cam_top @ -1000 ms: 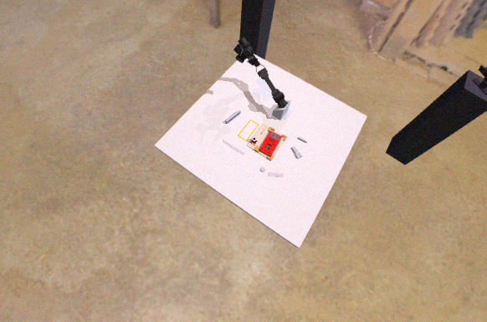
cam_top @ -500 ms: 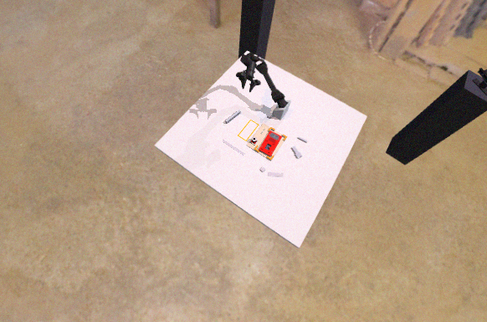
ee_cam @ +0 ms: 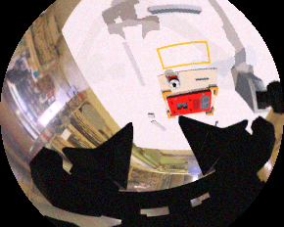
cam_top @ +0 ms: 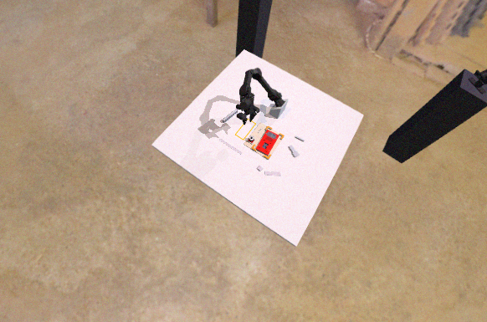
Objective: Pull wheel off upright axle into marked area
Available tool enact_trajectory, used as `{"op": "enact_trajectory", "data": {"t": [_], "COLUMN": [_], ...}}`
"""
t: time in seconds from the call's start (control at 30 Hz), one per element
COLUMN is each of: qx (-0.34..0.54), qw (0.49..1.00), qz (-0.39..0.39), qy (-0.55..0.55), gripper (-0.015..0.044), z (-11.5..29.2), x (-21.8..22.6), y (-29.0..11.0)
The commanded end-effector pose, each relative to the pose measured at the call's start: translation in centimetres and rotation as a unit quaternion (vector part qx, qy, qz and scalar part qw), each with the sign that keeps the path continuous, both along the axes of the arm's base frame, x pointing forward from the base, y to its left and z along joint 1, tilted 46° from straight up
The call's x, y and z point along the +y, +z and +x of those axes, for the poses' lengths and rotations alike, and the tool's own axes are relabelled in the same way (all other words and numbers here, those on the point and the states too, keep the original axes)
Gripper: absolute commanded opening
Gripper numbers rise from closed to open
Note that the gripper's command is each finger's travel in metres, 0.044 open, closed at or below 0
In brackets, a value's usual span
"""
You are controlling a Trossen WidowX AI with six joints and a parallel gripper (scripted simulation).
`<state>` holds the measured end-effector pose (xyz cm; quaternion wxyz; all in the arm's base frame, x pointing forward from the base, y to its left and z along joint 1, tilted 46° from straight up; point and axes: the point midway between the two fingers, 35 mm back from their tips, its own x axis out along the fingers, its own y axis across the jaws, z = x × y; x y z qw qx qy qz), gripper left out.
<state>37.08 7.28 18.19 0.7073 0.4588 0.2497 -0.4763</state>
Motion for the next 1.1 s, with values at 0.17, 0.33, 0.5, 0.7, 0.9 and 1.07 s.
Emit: {"op": "enact_trajectory", "data": {"t": [0.17, 0.33, 0.5, 0.7, 0.9, 1.07], "qx": [0.166, 0.19, 0.19, 0.19, 0.19, 0.193], "qw": [0.975, 0.967, 0.967, 0.967, 0.967, 0.966], "qz": [-0.13, -0.154, -0.153, -0.153, -0.155, -0.152], "qy": [-0.065, -0.071, -0.071, -0.071, -0.072, -0.077], "gripper": [0.03, 0.03, 0.03, 0.03, 0.03, 0.0221], "z": [-0.5, -0.8, -0.4, 0.0, -0.1, -0.2], "x": [-6.0, -7.1, -6.8, -9.4, -11.9, -11.9], "y": [-11.8, -13.4, -13.8, -16.5, -19.0, -18.8]}}
